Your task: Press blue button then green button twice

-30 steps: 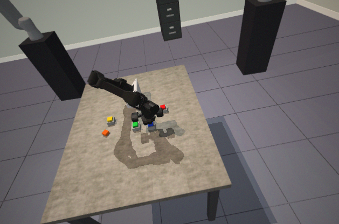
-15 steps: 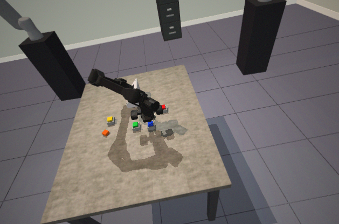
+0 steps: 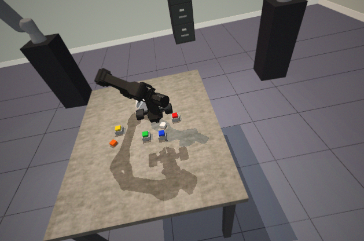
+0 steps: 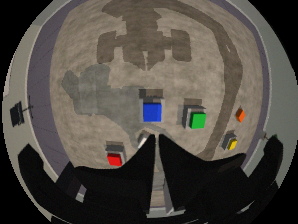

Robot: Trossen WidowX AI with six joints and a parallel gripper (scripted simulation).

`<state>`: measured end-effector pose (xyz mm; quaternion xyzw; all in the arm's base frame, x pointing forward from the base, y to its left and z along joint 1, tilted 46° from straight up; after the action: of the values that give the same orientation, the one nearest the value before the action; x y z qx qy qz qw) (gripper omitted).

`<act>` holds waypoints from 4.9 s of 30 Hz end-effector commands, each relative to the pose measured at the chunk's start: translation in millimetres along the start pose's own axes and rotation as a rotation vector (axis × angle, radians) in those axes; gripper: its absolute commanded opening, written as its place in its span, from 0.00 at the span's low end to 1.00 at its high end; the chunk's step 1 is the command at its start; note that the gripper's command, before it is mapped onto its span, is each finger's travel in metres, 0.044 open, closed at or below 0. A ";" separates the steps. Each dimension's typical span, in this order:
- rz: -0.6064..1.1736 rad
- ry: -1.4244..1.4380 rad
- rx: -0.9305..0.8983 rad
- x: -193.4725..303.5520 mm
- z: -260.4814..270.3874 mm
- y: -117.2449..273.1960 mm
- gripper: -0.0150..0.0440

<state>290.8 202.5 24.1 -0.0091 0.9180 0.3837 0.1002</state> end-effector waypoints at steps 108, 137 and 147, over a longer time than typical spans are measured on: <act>0.010 -0.005 0.012 -4.2 -99.3 -91.9 0.29; 0.007 0.019 -0.009 3.8 -63.7 -44.5 0.51; 0.014 0.008 -0.011 76.5 64.6 2.0 0.93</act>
<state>250.7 218.0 -9.3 -0.0140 0.9142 0.3957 0.0866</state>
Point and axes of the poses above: the point midway between the two fingers, 35 mm back from their tips, its own y axis back along the fingers, its own z axis across the jaws, x = y × z, the point moved 7 cm from there along y, back along the fingers, and after that the axes turned 14 degrees about -y, right-handed, at the moved point
